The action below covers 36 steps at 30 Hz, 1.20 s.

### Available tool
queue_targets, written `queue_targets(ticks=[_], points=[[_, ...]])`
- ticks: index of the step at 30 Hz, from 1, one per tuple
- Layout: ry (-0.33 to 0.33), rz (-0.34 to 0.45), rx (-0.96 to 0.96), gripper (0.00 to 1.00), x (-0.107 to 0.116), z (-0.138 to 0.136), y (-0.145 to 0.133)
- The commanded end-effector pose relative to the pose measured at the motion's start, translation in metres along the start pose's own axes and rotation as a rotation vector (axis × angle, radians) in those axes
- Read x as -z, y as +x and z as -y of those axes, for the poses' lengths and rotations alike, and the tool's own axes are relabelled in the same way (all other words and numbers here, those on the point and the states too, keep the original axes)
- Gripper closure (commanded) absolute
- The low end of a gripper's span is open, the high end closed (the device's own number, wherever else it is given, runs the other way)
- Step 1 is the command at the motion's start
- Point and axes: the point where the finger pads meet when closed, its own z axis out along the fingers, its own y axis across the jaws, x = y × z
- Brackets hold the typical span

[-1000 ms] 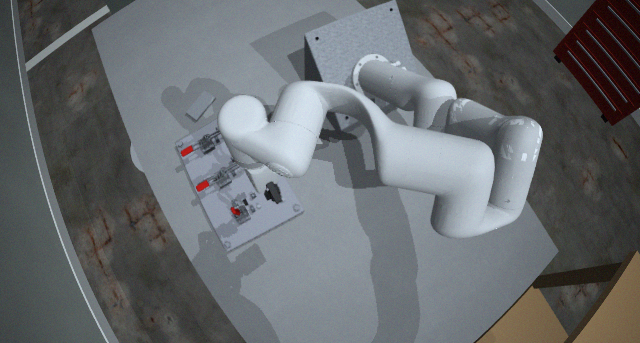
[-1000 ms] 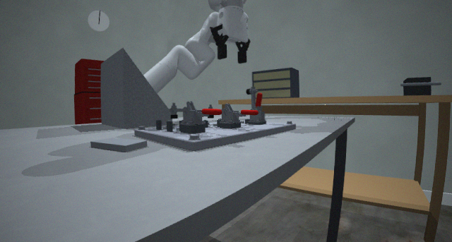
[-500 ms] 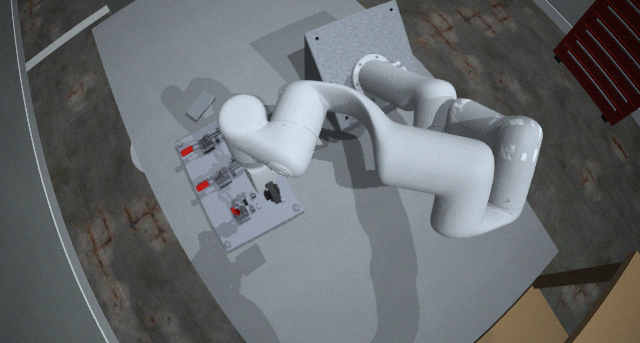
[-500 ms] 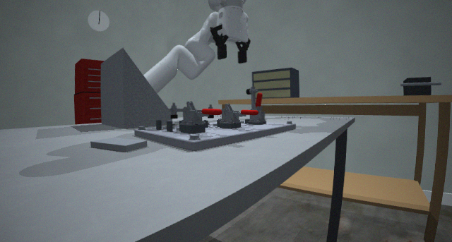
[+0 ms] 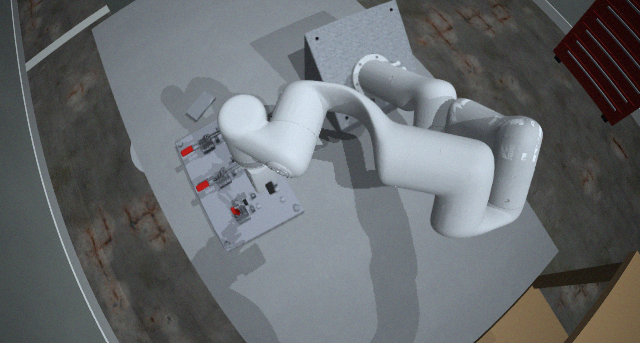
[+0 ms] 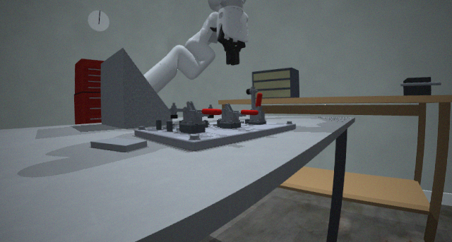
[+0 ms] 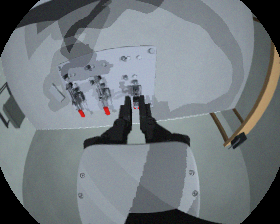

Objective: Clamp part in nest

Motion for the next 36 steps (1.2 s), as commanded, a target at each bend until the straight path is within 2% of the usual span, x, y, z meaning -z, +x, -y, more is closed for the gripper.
queue_targets(ticks=[1, 23, 24, 36], points=[[0.001, 0.003, 0.001, 1.00, 0.0011, 0.0000, -0.0008], [0.001, 0.003, 0.001, 1.00, 0.0011, 0.0000, -0.0008], [0.001, 0.003, 0.001, 0.53, 0.0011, 0.0000, -0.0008], [0.001, 0.003, 0.001, 0.53, 0.0011, 0.0000, -0.0008]])
